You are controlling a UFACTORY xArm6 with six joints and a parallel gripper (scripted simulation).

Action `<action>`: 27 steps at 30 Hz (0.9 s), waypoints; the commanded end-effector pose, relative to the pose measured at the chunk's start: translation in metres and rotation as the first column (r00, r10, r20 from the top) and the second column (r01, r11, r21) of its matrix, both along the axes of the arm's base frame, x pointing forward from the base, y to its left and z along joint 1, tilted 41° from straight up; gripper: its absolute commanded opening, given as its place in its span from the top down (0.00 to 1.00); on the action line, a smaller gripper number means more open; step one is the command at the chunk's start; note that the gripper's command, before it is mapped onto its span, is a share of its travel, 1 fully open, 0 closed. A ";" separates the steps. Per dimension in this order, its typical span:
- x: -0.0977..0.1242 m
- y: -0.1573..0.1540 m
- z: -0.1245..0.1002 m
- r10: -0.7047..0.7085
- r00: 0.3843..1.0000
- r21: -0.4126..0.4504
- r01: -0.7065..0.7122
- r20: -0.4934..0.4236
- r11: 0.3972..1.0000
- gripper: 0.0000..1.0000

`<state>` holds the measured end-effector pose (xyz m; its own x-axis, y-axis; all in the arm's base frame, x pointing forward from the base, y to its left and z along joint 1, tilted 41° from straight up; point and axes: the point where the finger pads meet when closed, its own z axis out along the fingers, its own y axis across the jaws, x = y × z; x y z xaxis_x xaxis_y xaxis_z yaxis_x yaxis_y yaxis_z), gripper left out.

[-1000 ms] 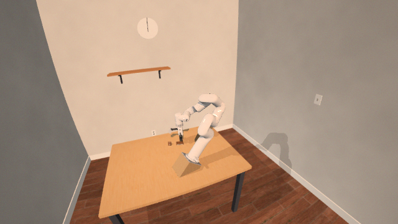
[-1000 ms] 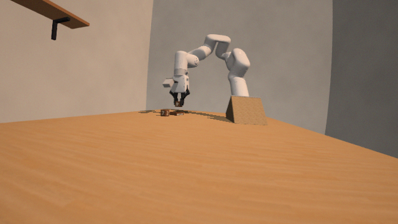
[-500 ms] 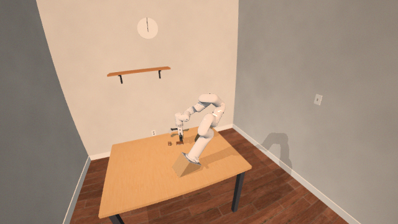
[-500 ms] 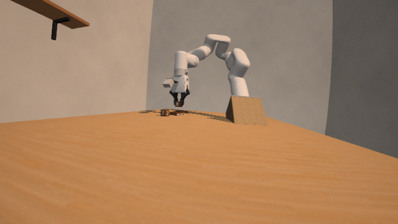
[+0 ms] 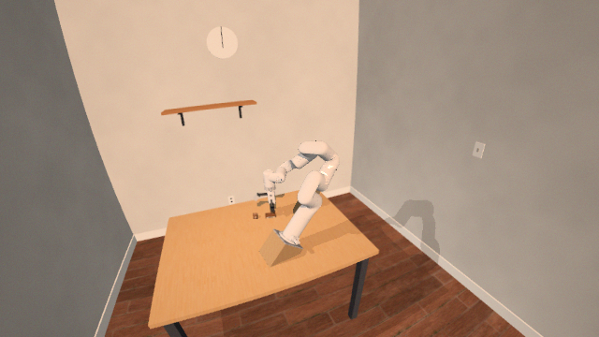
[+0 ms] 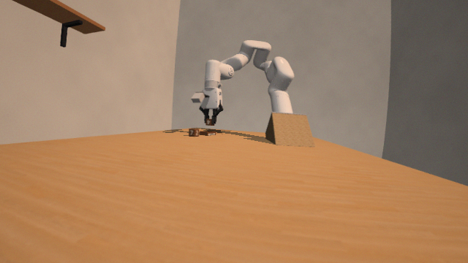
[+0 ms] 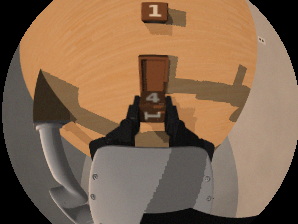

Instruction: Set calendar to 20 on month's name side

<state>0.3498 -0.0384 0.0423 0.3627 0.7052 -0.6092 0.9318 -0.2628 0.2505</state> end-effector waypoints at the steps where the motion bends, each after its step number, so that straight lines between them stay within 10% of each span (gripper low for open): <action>1: 0.001 0.001 0.000 0.001 1.000 0.001 -0.001 0.003 1.000 0.71; 27: 0.001 -0.011 -0.012 0.001 1.000 0.001 -0.001 0.003 1.000 0.71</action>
